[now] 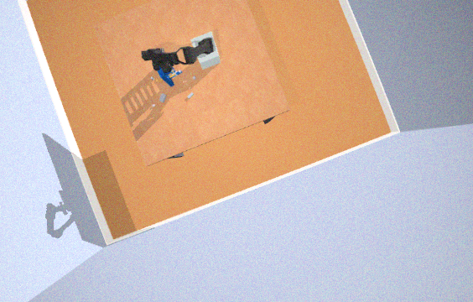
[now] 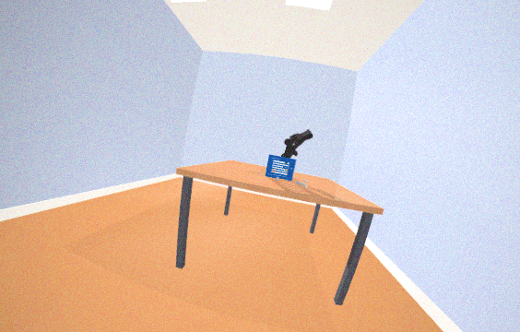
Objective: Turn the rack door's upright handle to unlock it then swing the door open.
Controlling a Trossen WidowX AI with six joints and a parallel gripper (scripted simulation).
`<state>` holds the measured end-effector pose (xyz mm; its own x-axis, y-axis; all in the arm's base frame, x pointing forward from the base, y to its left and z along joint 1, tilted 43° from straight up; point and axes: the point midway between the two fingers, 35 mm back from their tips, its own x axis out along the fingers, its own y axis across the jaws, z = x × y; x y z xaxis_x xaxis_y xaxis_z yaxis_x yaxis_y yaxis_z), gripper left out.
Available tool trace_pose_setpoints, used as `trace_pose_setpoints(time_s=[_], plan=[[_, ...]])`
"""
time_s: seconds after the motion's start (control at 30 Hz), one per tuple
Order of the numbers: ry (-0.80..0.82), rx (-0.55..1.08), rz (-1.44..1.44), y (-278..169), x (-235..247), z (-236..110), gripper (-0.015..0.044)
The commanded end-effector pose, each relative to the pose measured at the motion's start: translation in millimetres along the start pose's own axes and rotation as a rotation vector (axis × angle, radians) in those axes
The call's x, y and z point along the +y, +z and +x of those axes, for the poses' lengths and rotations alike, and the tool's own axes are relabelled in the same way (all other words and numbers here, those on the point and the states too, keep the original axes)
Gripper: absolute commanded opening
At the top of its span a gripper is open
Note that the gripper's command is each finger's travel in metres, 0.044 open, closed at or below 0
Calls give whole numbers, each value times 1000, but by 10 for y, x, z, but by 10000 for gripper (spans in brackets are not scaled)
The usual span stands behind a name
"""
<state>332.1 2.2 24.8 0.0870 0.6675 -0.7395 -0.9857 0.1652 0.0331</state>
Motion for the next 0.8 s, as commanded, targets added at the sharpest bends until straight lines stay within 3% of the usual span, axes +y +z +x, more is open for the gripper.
trace_pose_setpoints(time_s=[0.0,0.27,0.53,0.77], plan=[[0,-2,-192,3,1,4,12],[0,-2,-552,3,1,4,12],[0,-2,-560,3,1,4,12],[0,-2,-560,3,1,4,195]])
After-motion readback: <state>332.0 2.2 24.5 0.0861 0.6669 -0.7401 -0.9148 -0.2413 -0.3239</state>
